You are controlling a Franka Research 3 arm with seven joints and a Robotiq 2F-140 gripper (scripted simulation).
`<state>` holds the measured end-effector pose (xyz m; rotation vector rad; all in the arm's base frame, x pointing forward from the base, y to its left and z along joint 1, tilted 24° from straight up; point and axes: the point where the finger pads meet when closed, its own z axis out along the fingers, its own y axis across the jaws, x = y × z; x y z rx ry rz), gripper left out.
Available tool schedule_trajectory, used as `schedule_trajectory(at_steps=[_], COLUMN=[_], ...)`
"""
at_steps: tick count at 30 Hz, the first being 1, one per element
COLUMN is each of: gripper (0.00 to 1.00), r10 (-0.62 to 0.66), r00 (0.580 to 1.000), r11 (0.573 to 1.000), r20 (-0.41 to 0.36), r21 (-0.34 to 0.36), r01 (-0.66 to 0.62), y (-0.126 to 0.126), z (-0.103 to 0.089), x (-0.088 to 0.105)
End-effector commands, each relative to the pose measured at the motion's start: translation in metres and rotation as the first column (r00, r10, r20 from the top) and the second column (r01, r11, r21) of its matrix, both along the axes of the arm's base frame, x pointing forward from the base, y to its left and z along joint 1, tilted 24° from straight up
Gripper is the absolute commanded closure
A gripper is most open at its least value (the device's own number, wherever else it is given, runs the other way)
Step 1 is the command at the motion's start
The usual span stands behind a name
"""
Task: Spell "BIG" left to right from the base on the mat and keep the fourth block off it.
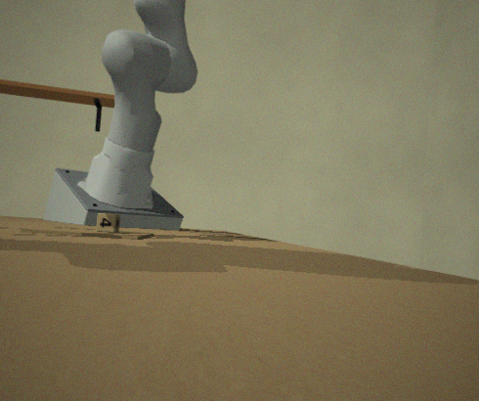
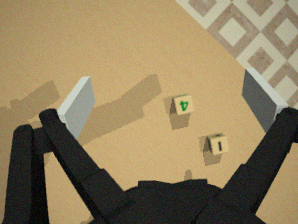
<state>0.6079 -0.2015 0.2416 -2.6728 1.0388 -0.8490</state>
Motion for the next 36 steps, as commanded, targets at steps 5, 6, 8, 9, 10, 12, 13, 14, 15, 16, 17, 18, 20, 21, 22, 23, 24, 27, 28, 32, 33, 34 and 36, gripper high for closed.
schedule_trajectory(at_steps=[5, 6, 8, 9, 10, 12, 13, 14, 15, 16, 17, 18, 20, 21, 22, 23, 24, 27, 28, 32, 33, 34, 36], gripper=[0.00, 0.00, 0.00, 0.00, 0.00, 0.00, 0.00, 0.00, 0.00, 0.00, 0.00, 0.00, 0.00, 0.00, 0.00, 0.00, 0.00, 0.00, 0.00, 0.00, 0.00, 0.00, 0.00], r10=[-0.069, -0.075, -0.078, -0.080, -0.082, -0.088, -0.091, -0.091, -0.091, -0.094, -0.096, -0.096, -0.096, -0.096, -0.095, -0.093, -0.092, -0.083, -0.080, -0.071, -0.060, -0.051, -0.037], r00=[0.991, 0.988, 0.986, 0.985, 0.984, 0.978, 0.975, 0.975, 0.975, 0.970, 0.964, 0.960, 0.953, 0.949, 0.945, 0.941, 0.935, 0.918, 0.912, 0.898, 0.883, 0.870, 0.854], r11=[0.998, 0.997, 0.997, 0.997, 0.997, 0.996, 0.996, 0.996, 0.996, 0.996, 0.995, 0.995, 0.995, 0.995, 0.995, 0.995, 0.995, 0.996, 0.996, 0.996, 0.996, 0.996, 0.996], r20=[-0.119, -0.135, -0.147, -0.152, -0.160, -0.187, -0.201, -0.201, -0.201, -0.225, -0.248, -0.264, -0.288, -0.300, -0.313, -0.326, -0.341, -0.388, -0.403, -0.433, -0.466, -0.490, -0.519], r21=[-0.007, -0.010, -0.012, -0.013, -0.014, -0.016, -0.017, -0.017, -0.017, -0.017, -0.016, -0.015, -0.013, -0.011, -0.009, -0.007, -0.005, 0.005, 0.009, 0.017, 0.027, 0.035, 0.046], r01=[0.068, 0.074, 0.077, 0.079, 0.081, 0.087, 0.089, 0.089, 0.089, 0.093, 0.095, 0.096, 0.097, 0.097, 0.097, 0.096, 0.096, 0.092, 0.091, 0.087, 0.082, 0.078, 0.072], y=[0.009, 0.013, 0.016, 0.018, 0.020, 0.030, 0.035, 0.035, 0.035, 0.044, 0.054, 0.061, 0.072, 0.077, 0.083, 0.089, 0.097, 0.119, 0.126, 0.141, 0.157, 0.168, 0.183], z=[0.054, 0.064, 0.071, 0.074, 0.078, 0.091, 0.098, 0.098, 0.098, 0.107, 0.116, 0.121, 0.128, 0.131, 0.135, 0.138, 0.142, 0.151, 0.154, 0.160, 0.166, 0.170, 0.175], x=[0.004, 0.005, 0.005, 0.005, 0.005, 0.005, 0.005, 0.005, 0.005, 0.004, 0.002, 0.001, -0.001, -0.002, -0.004, -0.006, -0.008, -0.015, -0.017, -0.023, -0.030, -0.035, -0.043])
